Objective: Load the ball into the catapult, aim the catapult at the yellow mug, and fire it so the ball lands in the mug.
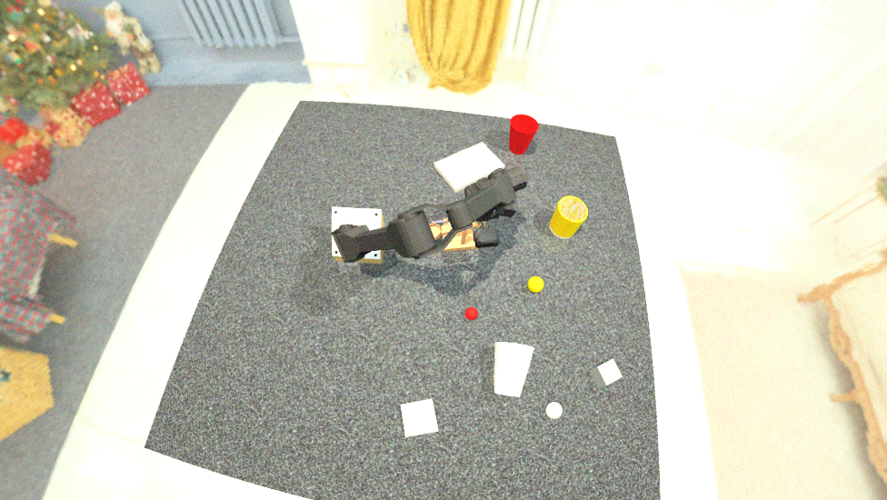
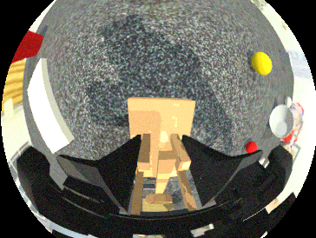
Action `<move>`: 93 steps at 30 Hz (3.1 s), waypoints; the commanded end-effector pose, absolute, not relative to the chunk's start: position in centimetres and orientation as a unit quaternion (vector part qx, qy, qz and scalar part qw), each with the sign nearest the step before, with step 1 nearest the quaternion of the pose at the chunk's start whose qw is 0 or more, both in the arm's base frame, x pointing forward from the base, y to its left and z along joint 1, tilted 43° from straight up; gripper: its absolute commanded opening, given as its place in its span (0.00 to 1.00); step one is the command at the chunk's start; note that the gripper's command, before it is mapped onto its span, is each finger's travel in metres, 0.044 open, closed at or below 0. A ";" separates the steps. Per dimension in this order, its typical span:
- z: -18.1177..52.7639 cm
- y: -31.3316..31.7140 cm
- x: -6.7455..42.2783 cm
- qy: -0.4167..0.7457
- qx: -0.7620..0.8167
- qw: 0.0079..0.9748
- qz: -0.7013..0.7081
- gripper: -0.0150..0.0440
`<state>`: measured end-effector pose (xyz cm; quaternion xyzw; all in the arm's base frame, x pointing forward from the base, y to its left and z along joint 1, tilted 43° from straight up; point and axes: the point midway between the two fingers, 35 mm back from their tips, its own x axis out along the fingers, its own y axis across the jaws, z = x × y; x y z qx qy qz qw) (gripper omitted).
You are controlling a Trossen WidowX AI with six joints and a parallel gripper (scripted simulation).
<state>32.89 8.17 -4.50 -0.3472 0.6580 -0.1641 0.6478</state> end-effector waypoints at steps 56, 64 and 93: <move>-1.7 10.9 32.4 0.656 -0.351 0.648 -0.162 1.00; -2.7 10.0 32.6 0.656 -0.351 0.648 -0.162 1.00; -4.6 8.2 32.8 0.656 -0.348 0.650 -0.162 0.69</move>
